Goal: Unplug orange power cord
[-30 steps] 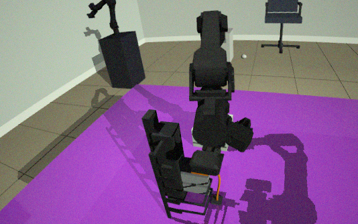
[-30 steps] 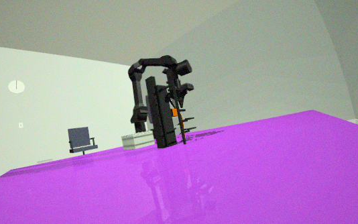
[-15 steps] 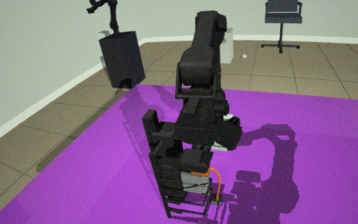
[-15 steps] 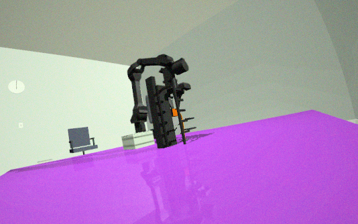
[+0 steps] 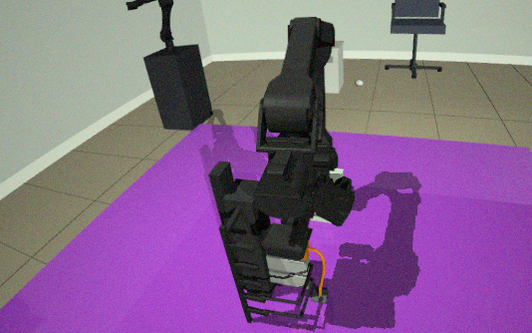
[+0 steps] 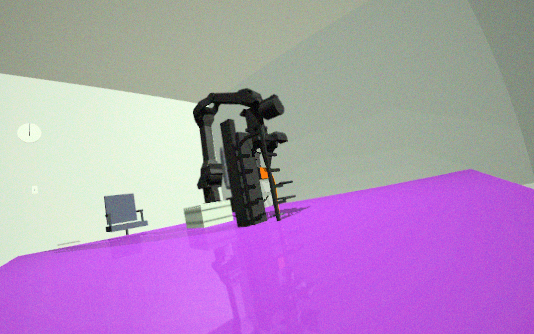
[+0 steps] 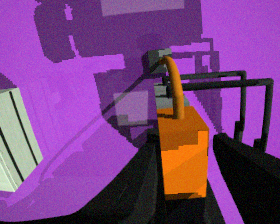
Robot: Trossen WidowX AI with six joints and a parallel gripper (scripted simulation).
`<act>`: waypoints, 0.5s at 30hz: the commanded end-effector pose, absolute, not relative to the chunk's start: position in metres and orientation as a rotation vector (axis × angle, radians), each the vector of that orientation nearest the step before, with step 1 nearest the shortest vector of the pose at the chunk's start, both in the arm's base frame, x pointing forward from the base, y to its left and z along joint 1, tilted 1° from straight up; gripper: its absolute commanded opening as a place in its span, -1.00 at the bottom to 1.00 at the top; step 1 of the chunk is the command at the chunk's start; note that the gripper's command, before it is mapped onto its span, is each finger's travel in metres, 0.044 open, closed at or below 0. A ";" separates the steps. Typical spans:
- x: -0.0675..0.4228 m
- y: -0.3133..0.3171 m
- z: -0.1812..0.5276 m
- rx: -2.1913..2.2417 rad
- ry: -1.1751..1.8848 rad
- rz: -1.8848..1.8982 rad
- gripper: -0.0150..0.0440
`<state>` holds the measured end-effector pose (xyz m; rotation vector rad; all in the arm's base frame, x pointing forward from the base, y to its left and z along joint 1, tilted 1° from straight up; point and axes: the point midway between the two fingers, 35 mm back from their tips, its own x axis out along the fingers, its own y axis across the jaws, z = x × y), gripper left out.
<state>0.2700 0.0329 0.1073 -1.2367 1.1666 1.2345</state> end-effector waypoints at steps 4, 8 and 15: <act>0.270 0.033 0.107 -1.237 1.167 1.235 -0.22; 0.270 0.033 0.107 -1.237 1.167 1.235 -0.37; 0.270 0.034 0.107 -1.237 1.167 1.235 -0.49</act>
